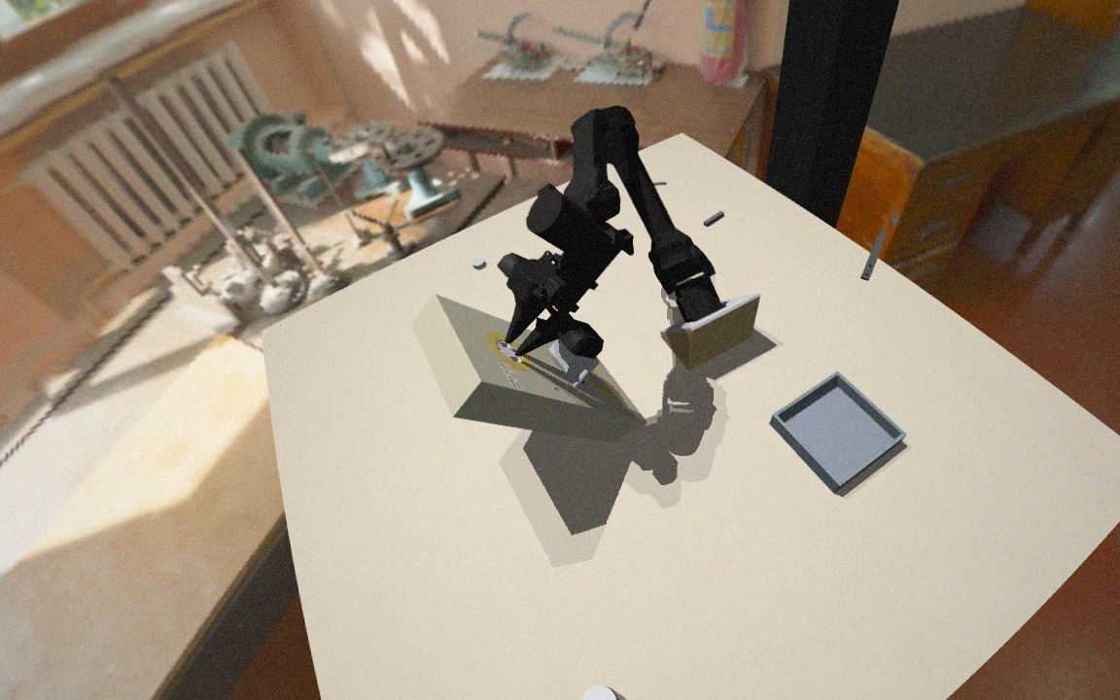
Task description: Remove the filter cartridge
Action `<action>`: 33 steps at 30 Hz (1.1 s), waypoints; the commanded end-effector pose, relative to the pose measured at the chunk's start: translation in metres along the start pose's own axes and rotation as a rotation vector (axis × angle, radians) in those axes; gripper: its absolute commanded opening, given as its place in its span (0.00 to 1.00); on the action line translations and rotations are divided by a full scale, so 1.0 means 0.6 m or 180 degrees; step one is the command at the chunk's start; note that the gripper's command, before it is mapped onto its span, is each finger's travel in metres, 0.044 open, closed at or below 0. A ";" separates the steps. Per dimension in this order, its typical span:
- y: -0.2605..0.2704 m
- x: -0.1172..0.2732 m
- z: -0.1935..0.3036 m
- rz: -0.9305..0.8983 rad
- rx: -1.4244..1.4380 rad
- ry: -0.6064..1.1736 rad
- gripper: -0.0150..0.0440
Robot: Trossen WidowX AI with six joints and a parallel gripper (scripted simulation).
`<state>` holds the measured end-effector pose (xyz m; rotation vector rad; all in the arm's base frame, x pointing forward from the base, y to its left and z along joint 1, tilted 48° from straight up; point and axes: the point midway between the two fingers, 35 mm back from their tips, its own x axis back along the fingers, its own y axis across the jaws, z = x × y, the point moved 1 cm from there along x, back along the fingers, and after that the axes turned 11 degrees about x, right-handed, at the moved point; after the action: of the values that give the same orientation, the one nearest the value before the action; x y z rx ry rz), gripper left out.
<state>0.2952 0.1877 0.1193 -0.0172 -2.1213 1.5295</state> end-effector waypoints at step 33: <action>0.000 -0.025 0.001 -0.0008 0.0021 0.0001 0.44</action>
<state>0.3056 0.1847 0.1149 -0.0159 -2.1251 1.5326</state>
